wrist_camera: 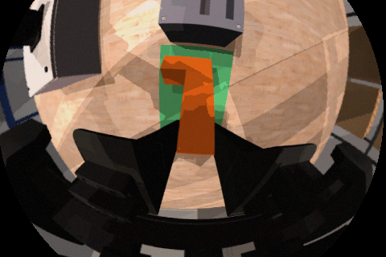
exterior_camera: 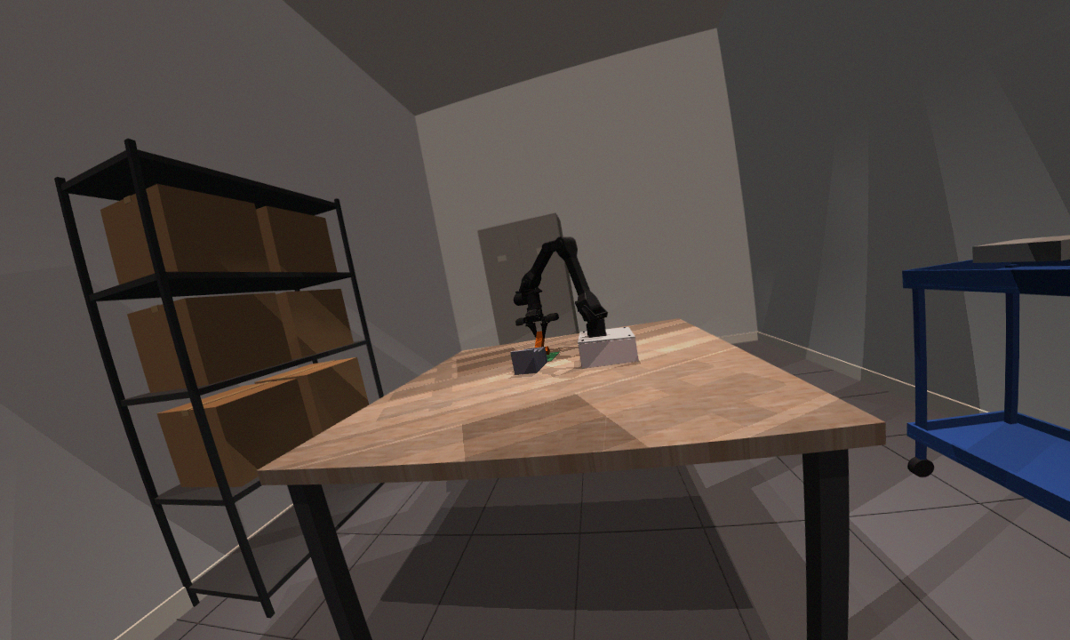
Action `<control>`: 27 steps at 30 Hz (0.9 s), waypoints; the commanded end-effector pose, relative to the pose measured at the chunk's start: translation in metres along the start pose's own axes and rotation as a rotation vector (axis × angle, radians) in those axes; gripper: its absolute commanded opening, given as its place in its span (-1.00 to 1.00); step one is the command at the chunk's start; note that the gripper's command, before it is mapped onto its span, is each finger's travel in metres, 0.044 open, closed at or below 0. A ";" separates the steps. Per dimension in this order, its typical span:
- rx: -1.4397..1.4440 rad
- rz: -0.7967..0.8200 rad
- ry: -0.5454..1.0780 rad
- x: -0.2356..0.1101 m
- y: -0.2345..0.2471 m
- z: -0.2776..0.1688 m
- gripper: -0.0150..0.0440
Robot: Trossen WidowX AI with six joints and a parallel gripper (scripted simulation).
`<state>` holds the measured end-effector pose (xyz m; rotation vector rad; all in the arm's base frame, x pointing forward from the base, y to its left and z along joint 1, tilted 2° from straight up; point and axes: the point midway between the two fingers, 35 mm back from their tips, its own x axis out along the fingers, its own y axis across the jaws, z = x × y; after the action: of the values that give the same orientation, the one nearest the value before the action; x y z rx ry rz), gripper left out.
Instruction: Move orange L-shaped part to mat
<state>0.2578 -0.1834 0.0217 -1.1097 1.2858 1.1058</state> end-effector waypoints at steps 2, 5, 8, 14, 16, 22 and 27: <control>-0.004 0.004 0.003 0.008 0.002 0.000 -0.49; -0.004 0.004 0.003 0.013 0.002 0.000 -0.49; -0.004 0.004 0.003 0.014 0.002 0.000 -0.49; -0.004 0.004 0.003 0.014 0.002 0.000 -0.49; -0.004 0.004 0.003 0.014 0.002 0.000 -0.49; 0.000 0.004 -0.002 0.014 0.002 0.001 -0.05; 0.000 0.004 -0.002 0.011 0.001 0.001 0.40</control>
<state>0.2560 -0.1825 0.0079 -1.1061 1.2872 1.1098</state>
